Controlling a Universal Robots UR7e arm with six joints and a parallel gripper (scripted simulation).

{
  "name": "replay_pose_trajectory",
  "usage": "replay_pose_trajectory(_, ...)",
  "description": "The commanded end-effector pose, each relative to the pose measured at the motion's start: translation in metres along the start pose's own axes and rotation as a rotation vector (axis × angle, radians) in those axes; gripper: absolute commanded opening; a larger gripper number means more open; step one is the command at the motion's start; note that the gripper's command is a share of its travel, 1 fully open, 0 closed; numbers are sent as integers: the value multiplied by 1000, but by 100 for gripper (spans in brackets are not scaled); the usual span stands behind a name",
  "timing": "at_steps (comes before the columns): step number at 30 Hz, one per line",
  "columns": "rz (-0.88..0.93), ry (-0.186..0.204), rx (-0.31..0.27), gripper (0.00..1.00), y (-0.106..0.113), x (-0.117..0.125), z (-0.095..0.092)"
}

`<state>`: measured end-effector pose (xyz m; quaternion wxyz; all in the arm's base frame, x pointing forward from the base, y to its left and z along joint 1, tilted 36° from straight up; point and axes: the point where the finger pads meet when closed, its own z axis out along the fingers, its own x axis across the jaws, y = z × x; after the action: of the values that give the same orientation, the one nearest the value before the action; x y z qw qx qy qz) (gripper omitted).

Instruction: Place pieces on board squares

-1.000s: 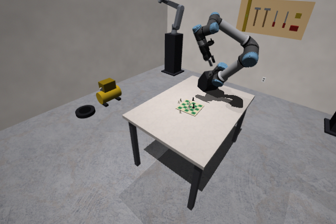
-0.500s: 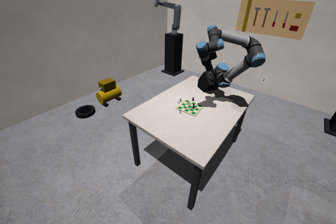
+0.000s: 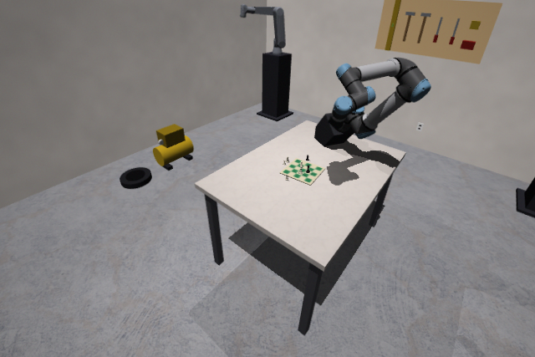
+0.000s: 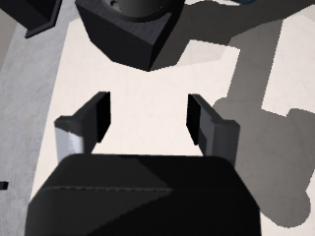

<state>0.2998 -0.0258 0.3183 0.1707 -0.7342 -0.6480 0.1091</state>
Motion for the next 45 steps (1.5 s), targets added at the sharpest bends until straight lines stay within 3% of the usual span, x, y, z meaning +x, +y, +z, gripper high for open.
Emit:
replay_pose_trajectory(1, -129, -101, -37, 100, 10, 10, 4)
replay_pose_trajectory(14, -571, -406, -155, 100, 42, 69, 3)
replay_pose_trajectory(16, -571, -406, -155, 100, 42, 69, 3)
replay_pose_trajectory(24, -778, -549, -218, 100, 50, 108, 0)
replay_pose_trajectory(31, -916, -645, -264, 100, 52, 137, -3)
replay_pose_trajectory(33, -916, -645, -264, 100, 52, 137, -3)
replay_pose_trajectory(45, -1060, -746, -317, 100, 49, 171, -6)
